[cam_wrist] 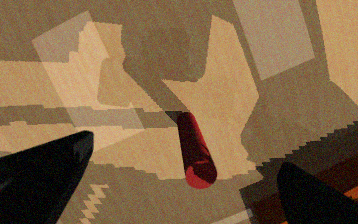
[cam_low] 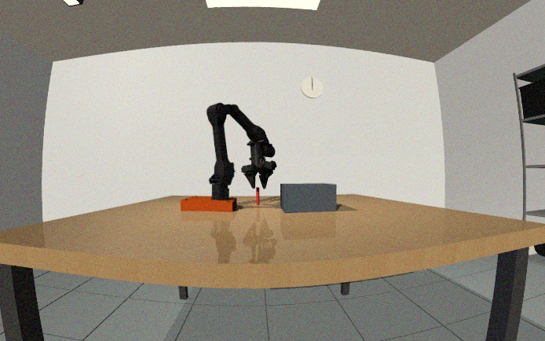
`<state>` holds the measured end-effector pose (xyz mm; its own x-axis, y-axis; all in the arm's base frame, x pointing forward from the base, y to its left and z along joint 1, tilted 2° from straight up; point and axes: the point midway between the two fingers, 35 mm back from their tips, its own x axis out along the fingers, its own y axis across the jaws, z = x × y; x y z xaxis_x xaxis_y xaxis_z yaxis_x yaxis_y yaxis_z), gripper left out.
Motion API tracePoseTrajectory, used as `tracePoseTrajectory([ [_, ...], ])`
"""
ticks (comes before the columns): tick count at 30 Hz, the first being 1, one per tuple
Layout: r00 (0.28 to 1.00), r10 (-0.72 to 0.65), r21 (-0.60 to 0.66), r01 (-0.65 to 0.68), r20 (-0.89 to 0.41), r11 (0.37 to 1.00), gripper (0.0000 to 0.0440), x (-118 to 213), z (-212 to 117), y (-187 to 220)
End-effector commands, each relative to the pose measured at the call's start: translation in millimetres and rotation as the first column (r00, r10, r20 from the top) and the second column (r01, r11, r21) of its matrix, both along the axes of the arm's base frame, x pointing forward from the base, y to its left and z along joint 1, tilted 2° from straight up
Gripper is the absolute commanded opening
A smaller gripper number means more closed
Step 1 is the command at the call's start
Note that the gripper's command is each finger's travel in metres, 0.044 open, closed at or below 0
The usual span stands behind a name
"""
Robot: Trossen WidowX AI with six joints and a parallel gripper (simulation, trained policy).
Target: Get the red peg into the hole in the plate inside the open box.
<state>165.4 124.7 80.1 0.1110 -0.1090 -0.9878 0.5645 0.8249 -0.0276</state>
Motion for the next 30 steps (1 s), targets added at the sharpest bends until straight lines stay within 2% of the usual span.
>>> tracePoseTrajectory([
  [1,0.999,-0.036,0.005,0.036,-0.014,0.999,0.0433,-0.7,-13.2,-0.1],
  [8,0.998,-0.064,0.006,0.064,-0.014,0.998,0.0419,2.0,-37.7,0.0],
  [10,0.997,-0.068,0.003,0.068,-0.021,0.998,0.038,1.6,-44.0,-0.5],
  [24,0.99,-0.109,-0.063,0.104,-0.088,0.993,0.0021,-2.1,-67.2,-8.0],
  [30,0.996,-0.089,-0.084,0.086,-0.031,0.993,0.0,11.0,-44.5,-12.6],
])
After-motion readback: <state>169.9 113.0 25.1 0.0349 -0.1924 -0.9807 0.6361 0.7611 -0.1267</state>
